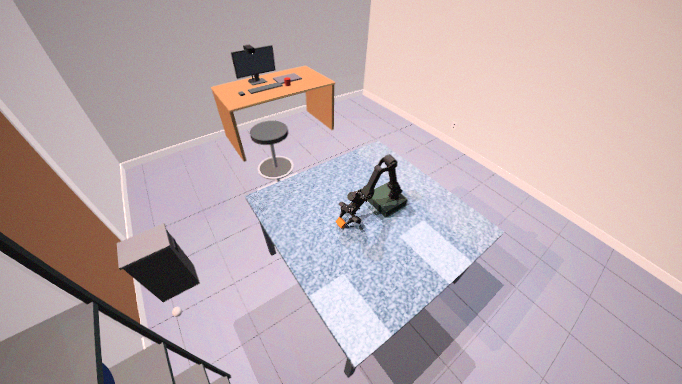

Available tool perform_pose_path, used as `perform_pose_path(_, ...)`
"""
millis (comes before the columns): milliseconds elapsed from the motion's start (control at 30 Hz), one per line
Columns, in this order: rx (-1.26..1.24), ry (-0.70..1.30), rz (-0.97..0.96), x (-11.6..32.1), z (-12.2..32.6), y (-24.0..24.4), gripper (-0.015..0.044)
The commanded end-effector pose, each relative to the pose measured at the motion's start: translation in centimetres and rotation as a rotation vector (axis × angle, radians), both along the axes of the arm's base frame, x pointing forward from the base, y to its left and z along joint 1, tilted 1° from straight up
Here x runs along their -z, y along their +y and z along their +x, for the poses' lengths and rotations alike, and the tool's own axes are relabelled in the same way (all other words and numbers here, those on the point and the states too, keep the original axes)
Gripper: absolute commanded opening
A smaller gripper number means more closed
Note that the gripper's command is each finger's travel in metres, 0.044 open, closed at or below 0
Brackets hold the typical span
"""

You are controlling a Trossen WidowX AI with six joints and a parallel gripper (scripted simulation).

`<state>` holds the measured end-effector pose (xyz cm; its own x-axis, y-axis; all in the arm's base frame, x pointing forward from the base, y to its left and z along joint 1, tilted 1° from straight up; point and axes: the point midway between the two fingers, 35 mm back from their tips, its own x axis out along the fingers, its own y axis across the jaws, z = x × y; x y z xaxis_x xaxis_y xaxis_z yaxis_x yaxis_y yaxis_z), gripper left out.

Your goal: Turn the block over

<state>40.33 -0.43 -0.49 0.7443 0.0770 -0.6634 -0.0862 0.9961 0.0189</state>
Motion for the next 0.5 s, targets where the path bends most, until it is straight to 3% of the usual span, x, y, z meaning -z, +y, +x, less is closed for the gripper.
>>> perform_pose_path(0,0.003,-0.045,0.010,0.9,-0.3,0.0,0.0000)
perform_pose_path(467,0.004,-0.243,0.027,1.1,-1.5,0.1,0.0000)
